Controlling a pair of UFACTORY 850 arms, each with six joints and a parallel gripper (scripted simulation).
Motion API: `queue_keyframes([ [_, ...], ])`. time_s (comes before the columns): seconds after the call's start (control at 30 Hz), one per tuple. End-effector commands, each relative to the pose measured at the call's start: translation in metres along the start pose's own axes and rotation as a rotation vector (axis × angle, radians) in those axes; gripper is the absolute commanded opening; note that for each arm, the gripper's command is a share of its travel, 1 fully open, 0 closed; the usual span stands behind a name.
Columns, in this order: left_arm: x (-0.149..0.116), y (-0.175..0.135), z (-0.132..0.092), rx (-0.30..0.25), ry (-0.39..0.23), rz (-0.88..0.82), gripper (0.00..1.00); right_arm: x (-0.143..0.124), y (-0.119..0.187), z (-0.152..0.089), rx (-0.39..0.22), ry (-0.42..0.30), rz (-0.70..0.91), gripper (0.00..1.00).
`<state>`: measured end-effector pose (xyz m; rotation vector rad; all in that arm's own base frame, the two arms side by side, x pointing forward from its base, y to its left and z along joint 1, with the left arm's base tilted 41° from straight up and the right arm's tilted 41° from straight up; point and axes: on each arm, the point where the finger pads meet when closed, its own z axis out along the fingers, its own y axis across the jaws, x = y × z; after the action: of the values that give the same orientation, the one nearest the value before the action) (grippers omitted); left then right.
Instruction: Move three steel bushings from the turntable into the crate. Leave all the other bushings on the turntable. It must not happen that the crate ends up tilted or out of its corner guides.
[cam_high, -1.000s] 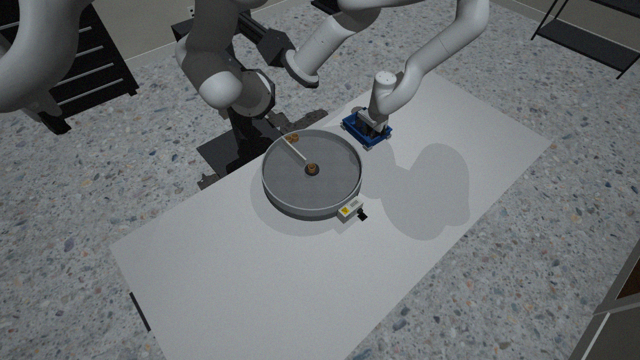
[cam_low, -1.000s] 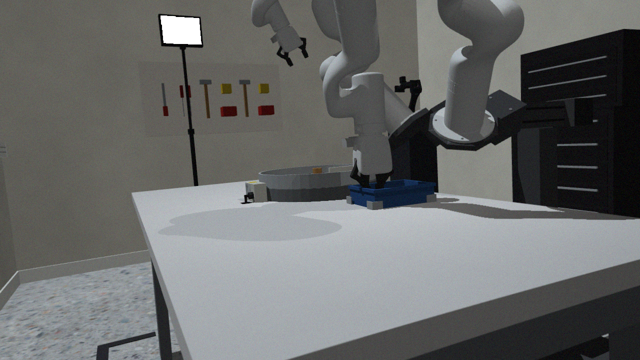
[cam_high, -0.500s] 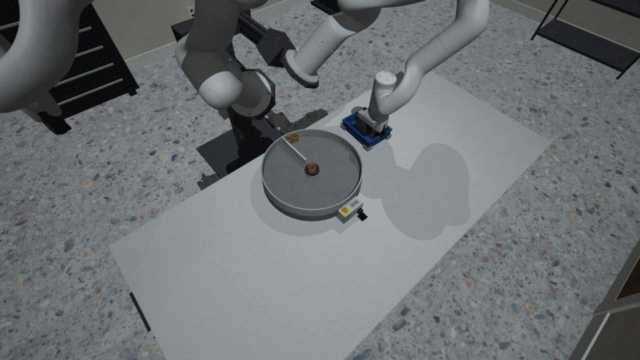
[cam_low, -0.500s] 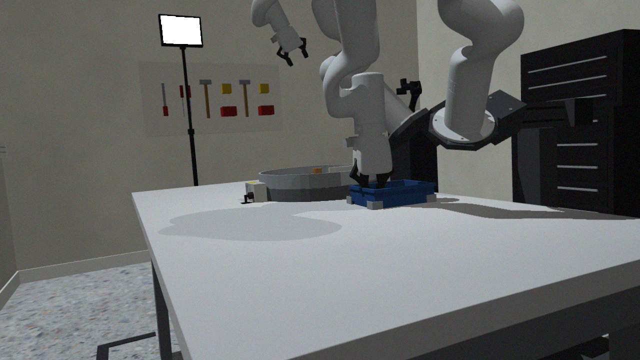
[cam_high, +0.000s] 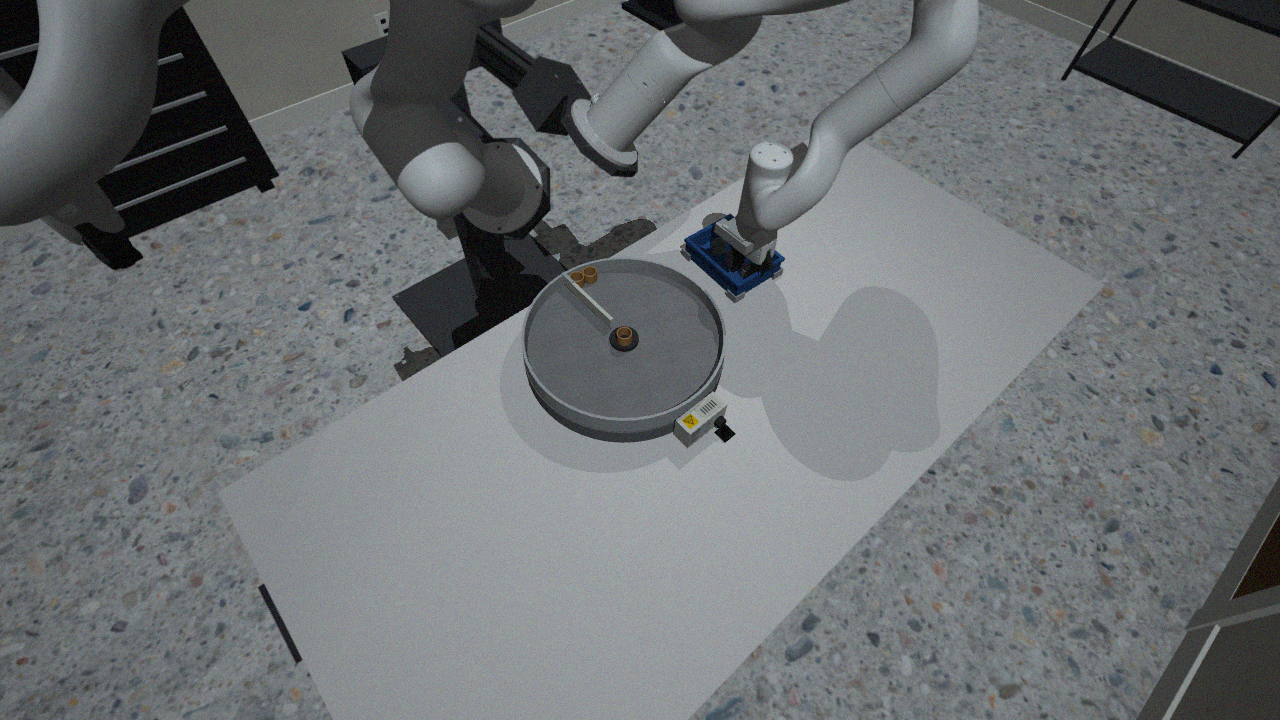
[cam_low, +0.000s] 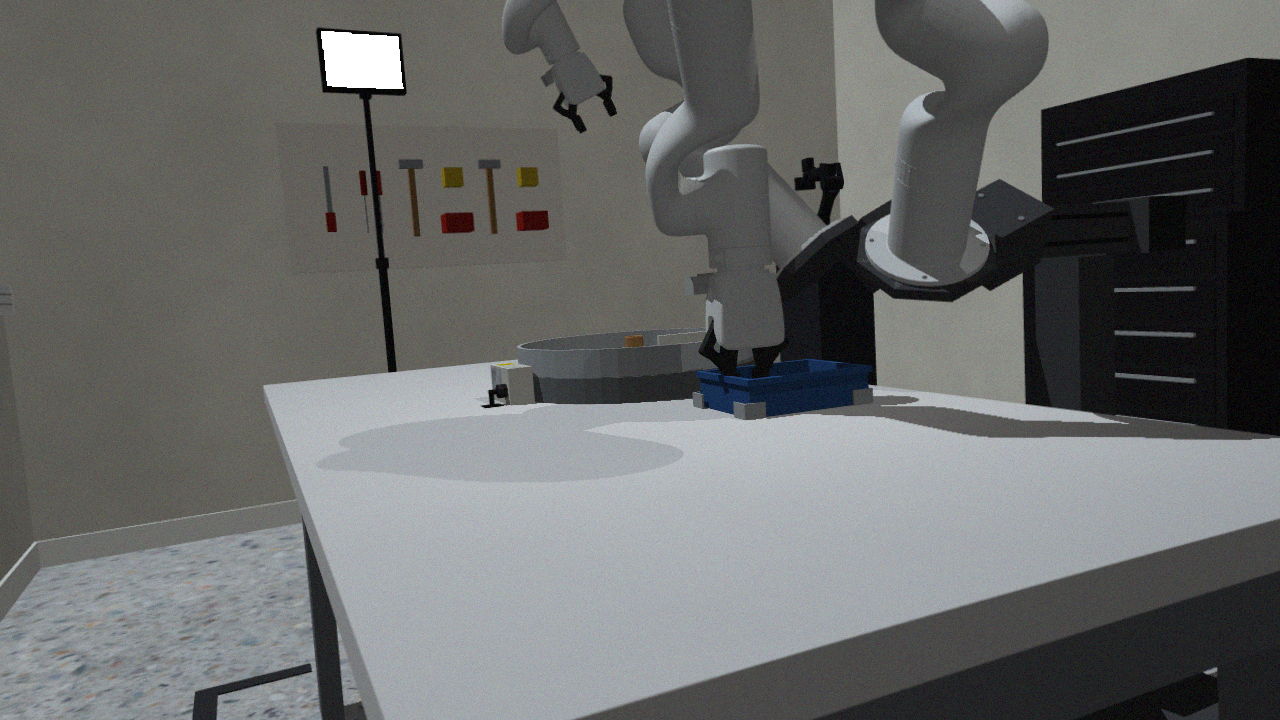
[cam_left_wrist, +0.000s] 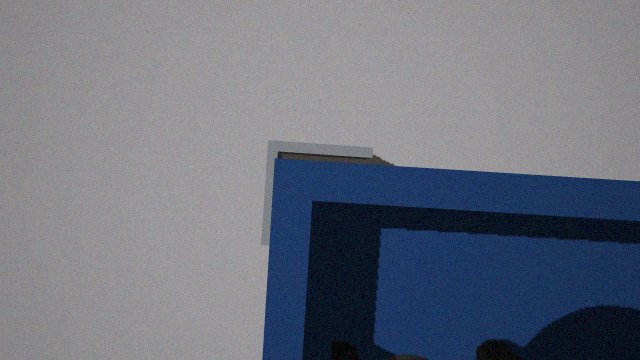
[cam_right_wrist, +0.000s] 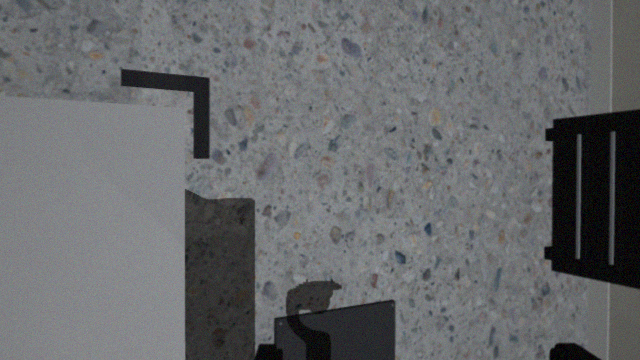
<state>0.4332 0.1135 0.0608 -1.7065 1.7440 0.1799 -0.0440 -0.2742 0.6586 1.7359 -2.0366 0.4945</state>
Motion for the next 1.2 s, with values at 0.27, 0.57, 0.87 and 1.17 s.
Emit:
queue_keyframes([
  [0.27,0.000,0.000,0.000,0.001,0.000,0.000,0.42,0.000,0.000,-0.001,0.000,0.002,0.000,1.00],
  [0.57,0.000,0.000,-0.009,0.001,0.000,0.000,0.42,0.000,0.000,-0.001,0.000,0.002,0.000,1.00],
  [0.87,0.000,0.000,-0.038,0.001,0.000,0.000,0.42,0.000,0.000,-0.001,0.000,0.002,0.000,1.00],
  [1.17,0.000,-0.001,-0.079,0.001,0.000,0.000,0.42,0.000,0.000,-0.001,0.000,0.002,0.000,1.00],
])
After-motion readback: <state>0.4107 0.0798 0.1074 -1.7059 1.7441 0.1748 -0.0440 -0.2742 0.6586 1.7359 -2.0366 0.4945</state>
